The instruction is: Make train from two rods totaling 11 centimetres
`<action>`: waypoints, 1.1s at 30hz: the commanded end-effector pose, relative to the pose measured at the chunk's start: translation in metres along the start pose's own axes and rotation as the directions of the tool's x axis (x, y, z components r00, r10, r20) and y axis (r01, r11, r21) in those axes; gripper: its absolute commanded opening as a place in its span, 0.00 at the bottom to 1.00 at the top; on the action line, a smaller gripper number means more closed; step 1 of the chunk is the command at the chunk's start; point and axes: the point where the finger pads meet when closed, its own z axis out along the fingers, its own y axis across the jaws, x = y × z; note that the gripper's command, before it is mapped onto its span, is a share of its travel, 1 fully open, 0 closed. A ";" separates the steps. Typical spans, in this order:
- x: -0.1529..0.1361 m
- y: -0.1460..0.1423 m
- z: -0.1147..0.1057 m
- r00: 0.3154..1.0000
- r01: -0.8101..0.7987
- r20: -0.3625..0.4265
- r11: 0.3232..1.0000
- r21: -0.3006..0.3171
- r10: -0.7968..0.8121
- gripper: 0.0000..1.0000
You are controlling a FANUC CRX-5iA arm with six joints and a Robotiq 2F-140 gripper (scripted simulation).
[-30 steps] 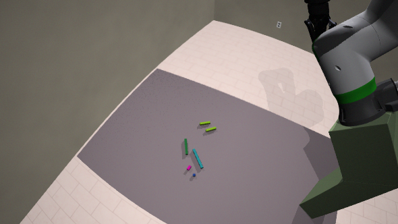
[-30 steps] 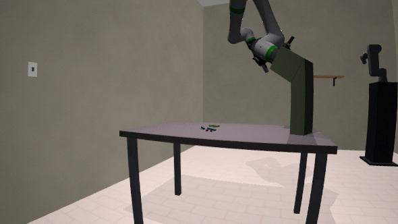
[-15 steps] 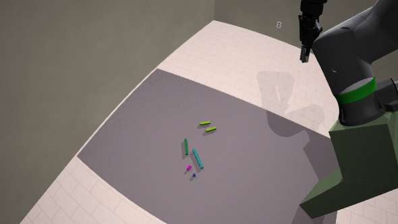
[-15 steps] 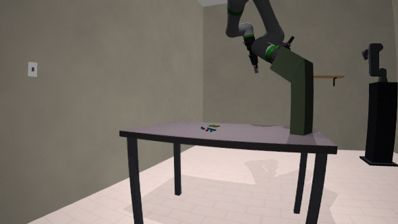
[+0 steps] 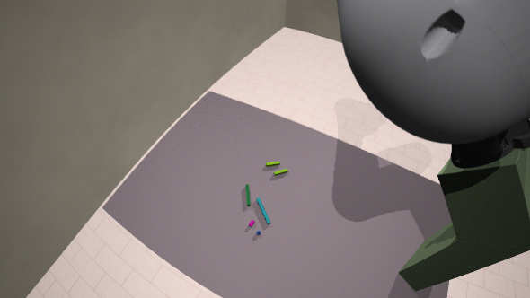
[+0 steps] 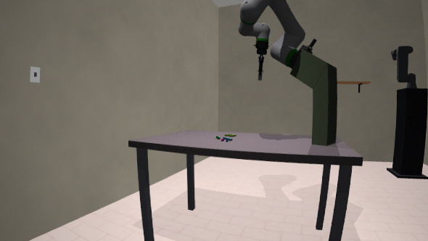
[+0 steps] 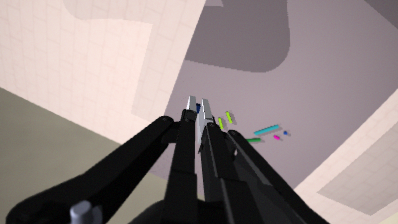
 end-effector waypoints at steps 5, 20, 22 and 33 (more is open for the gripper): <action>-0.065 0.006 0.025 0.986 -0.156 0.078 0.985 0.078 0.150 0.03; -0.146 0.025 0.083 0.941 -0.294 0.190 0.954 0.057 0.279 0.03; -0.153 0.028 0.093 0.937 -0.306 0.194 0.951 0.048 0.291 0.03; -0.174 0.050 0.158 0.919 -0.364 0.160 0.931 -0.012 0.361 0.03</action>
